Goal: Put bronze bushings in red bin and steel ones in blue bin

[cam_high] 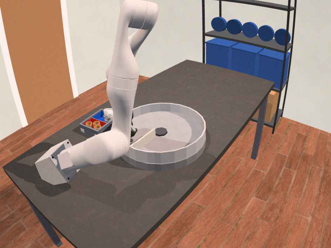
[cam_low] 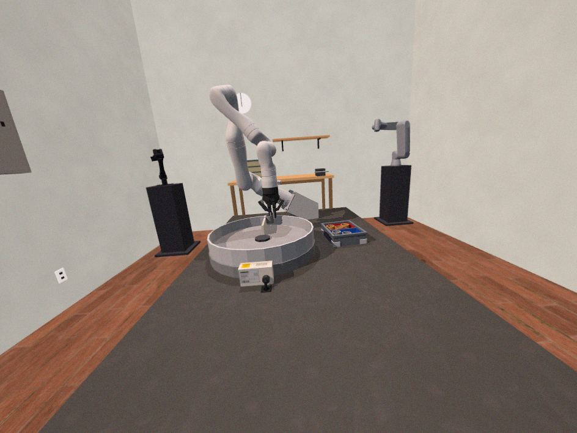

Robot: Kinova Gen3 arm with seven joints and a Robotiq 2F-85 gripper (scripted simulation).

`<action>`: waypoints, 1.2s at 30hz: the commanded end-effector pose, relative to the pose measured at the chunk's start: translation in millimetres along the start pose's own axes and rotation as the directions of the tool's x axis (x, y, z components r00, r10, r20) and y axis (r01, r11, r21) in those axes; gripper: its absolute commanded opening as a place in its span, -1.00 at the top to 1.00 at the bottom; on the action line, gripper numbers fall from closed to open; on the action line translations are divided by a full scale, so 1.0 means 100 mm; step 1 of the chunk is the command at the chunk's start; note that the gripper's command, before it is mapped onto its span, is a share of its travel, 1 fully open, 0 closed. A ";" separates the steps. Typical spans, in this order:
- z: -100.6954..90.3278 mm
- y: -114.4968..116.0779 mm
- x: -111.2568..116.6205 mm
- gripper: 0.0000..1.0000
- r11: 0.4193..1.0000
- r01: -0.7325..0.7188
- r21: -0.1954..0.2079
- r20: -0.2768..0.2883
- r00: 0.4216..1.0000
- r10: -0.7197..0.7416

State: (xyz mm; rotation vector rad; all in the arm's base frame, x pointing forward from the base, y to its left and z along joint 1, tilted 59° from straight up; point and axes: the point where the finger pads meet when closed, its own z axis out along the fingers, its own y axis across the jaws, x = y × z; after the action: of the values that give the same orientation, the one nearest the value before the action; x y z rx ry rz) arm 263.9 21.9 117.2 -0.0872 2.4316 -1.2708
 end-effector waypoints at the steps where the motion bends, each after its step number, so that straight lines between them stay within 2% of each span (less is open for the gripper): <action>1: -0.02 0.00 0.00 1.00 1.000 0.000 -0.002 0.001 1.000 0.000; 36: -0.12 0.00 0.00 1.00 1.000 0.000 -0.002 0.001 1.000 0.000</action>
State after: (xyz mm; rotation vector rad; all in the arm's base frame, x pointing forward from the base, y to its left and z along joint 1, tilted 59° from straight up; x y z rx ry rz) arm 259.8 30.6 123.0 -0.0872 2.4316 -1.2709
